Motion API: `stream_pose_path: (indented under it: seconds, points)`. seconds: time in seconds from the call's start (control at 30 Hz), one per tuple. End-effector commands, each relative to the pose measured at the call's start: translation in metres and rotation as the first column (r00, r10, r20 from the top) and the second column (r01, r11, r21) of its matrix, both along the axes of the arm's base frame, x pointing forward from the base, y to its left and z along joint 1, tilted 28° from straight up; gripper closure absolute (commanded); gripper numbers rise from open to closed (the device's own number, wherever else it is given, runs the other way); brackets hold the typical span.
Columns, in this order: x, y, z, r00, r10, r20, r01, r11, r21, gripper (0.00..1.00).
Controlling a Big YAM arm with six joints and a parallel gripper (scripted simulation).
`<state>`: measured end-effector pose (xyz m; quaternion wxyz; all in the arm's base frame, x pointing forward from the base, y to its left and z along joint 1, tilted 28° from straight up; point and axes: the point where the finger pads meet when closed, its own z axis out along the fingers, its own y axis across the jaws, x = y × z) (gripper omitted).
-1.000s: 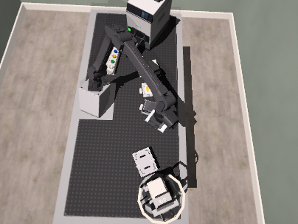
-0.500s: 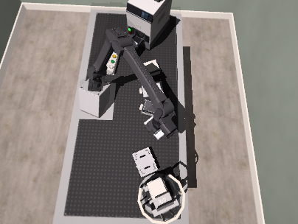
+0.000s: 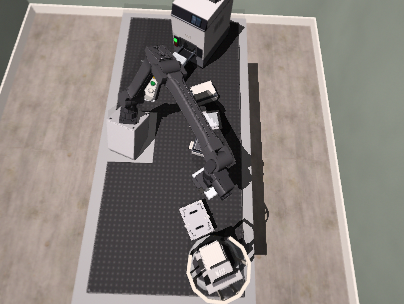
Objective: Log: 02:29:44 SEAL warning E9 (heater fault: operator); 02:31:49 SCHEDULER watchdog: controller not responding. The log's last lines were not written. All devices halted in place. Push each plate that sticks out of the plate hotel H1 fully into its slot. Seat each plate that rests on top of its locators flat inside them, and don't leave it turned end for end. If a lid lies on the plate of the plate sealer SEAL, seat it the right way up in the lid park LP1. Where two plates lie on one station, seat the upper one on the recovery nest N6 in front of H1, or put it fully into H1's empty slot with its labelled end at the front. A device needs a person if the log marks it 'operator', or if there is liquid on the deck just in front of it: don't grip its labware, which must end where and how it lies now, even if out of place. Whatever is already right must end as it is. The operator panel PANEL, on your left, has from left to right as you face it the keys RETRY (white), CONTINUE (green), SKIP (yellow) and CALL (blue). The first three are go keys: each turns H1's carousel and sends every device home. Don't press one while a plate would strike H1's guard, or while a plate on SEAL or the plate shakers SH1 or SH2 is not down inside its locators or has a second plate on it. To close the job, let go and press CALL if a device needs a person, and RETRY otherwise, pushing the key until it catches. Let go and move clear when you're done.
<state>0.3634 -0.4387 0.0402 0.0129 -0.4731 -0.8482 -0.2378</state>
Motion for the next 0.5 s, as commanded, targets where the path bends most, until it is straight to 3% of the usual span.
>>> stream_pose_path:
  seconds: [0.0,0.47]
  points:
    - [-0.007,-0.035,0.003,1.000,-0.013,0.021,0.014,1.000,-0.028,0.16]
    - [-0.022,-0.067,-0.016,1.000,-0.014,0.020,0.014,1.000,-0.028,0.16]
